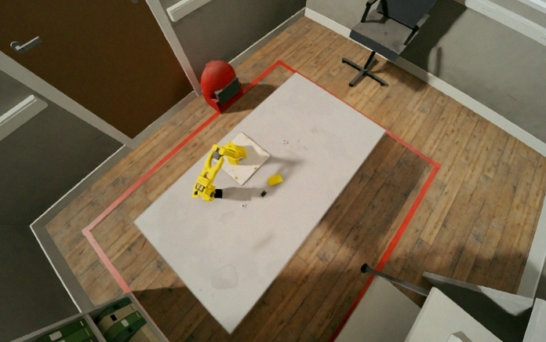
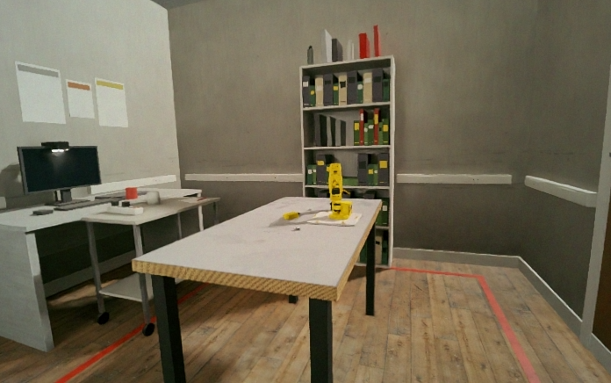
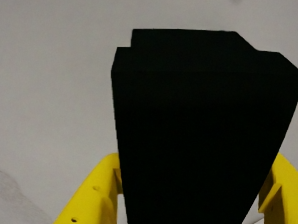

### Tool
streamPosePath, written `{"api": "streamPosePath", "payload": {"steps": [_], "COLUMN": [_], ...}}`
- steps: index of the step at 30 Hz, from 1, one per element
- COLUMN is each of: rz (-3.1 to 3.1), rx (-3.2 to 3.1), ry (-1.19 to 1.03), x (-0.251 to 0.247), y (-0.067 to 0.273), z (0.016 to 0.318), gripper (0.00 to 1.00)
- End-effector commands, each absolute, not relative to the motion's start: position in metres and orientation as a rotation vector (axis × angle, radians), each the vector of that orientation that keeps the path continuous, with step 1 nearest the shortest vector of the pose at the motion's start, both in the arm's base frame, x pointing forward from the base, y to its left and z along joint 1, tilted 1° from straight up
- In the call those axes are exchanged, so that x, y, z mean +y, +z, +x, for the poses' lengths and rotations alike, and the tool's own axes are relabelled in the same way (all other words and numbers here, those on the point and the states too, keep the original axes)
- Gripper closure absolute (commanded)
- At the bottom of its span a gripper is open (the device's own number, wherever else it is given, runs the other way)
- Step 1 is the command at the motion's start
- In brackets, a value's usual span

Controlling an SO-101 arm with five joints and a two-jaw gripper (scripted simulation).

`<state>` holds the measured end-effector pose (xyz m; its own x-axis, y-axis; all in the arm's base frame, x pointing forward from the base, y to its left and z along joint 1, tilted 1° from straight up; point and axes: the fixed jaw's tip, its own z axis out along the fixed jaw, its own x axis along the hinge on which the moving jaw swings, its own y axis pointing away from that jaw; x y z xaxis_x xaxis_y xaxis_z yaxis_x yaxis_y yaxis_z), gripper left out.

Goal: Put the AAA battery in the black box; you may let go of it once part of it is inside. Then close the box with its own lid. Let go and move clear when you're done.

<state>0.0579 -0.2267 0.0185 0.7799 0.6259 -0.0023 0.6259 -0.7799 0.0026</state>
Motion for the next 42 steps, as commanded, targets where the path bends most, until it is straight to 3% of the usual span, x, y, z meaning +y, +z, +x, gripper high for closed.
{"api": "streamPosePath", "payload": {"steps": [1, 42], "rz": [2.977, 2.977], "rx": [1.071, 1.071], "ry": [0.004, 0.004], "x": [-0.2219, -0.2219], "y": [0.0133, 0.0097], "z": [0.0590, 0.0590], "gripper": [0.77, 0.77]}}
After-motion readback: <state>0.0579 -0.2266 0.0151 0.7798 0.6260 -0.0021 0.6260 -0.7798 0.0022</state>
